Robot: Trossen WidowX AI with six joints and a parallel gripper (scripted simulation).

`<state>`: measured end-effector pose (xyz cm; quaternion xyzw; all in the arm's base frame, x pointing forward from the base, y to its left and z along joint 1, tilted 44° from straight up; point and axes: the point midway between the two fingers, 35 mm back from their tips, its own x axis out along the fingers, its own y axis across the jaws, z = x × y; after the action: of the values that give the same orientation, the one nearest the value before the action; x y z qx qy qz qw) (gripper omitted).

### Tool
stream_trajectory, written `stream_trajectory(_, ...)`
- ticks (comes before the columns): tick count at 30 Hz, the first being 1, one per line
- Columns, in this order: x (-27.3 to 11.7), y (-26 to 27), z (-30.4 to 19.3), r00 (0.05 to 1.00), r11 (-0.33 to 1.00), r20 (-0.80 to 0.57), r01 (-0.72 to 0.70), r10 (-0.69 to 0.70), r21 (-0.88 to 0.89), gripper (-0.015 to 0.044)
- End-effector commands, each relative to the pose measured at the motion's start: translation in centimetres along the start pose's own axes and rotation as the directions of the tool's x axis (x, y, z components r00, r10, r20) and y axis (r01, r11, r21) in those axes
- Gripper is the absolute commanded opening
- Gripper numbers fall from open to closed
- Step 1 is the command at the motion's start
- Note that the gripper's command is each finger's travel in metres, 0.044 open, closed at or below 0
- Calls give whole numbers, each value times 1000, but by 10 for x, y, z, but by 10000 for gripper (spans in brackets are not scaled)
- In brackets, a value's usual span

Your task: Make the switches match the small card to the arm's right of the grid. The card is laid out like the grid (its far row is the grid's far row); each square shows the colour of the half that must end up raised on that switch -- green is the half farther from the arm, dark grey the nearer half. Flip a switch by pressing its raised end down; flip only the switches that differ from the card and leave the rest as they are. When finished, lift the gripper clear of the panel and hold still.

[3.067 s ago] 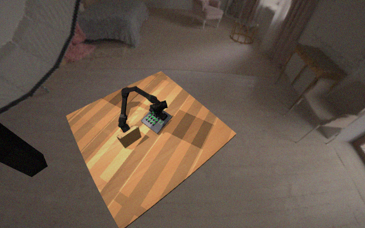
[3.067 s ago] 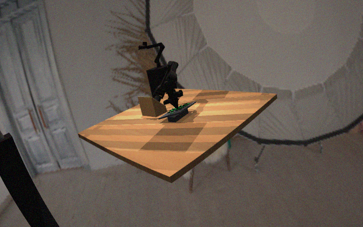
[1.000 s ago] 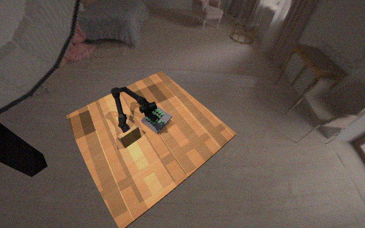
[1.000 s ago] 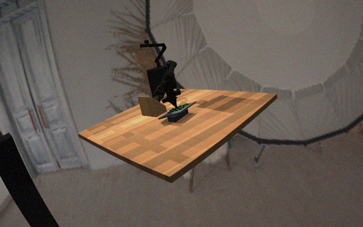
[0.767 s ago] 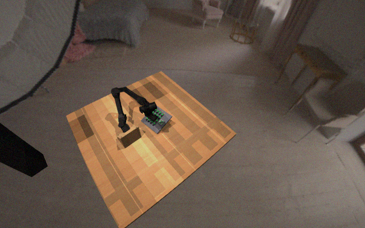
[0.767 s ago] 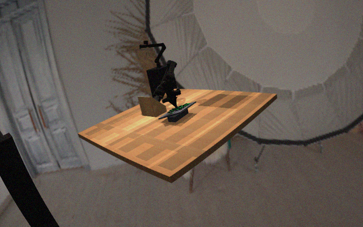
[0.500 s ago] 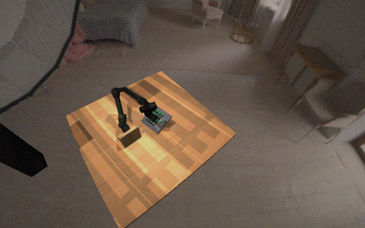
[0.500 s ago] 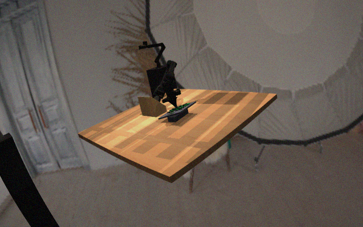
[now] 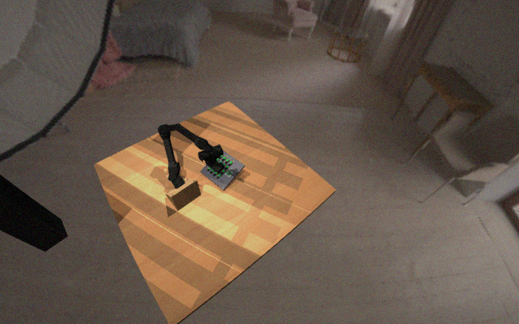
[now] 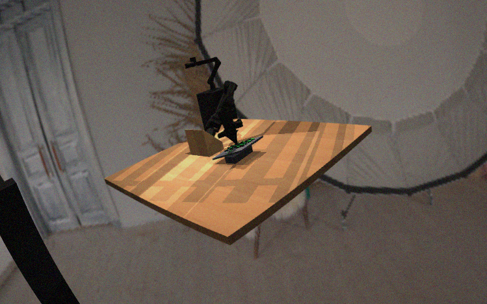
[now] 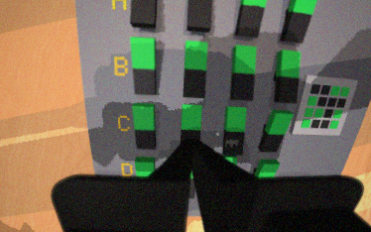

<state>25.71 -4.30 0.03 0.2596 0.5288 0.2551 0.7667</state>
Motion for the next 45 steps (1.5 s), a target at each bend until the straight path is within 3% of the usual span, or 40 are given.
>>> stream_trajectory(1, 2, 0, -1, 1000, 1000, -1, -5, 5, 9, 0)
stream_trajectory(35, 6, 0, -1, 1000, 1000, -1, -6, 6, 9, 0)
stream_trajectory(41, -51, -2, 2, 1000, 1000, -25, 0, 1, 8, 0)
stream_trajectory(45, -60, -1, 2, 1000, 1000, -28, -3, 4, 9, 0)
